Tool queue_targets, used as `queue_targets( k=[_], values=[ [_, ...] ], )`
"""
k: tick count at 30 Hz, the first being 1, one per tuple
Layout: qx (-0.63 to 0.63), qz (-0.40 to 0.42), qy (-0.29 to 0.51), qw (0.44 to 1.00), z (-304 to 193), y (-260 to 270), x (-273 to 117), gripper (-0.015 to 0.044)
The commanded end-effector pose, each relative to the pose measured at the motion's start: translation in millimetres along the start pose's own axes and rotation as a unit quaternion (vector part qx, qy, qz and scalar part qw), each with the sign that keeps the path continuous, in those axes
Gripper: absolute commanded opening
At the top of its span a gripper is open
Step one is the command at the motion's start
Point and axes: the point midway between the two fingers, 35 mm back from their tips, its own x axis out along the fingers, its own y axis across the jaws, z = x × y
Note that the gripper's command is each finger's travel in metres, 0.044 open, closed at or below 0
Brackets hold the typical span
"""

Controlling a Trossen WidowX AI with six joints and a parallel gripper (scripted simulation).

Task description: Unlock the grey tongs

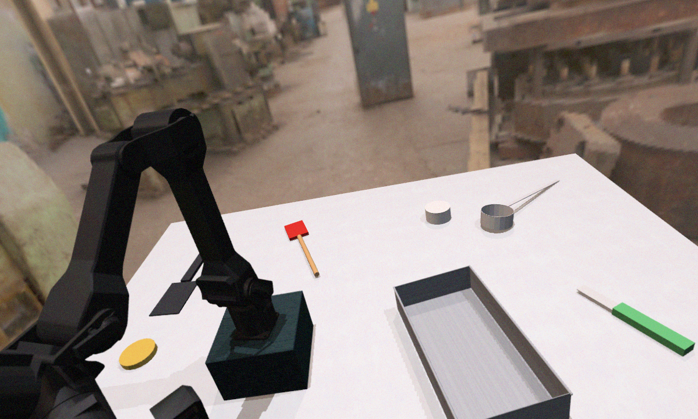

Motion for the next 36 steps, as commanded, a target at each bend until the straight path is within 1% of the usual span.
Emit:
queue_targets(
  k=[1, 5, 9, 22, 36],
  values=[
    [0.001, -0.002, 0.003, 1.0, -1, 0, 0, -0.015],
    [0.008, 0.0, -0.011, 1.0, 0, 2, 4, -0.015],
    [0.021, 0.004, -0.043, 0.999, 4, 7, 13, -0.015],
    [0.052, 0.012, -0.163, 0.985, 20, 16, 40, -0.015],
    [0.057, 0.013, -0.301, 0.952, 38, 15, 58, -0.015]
  ],
)
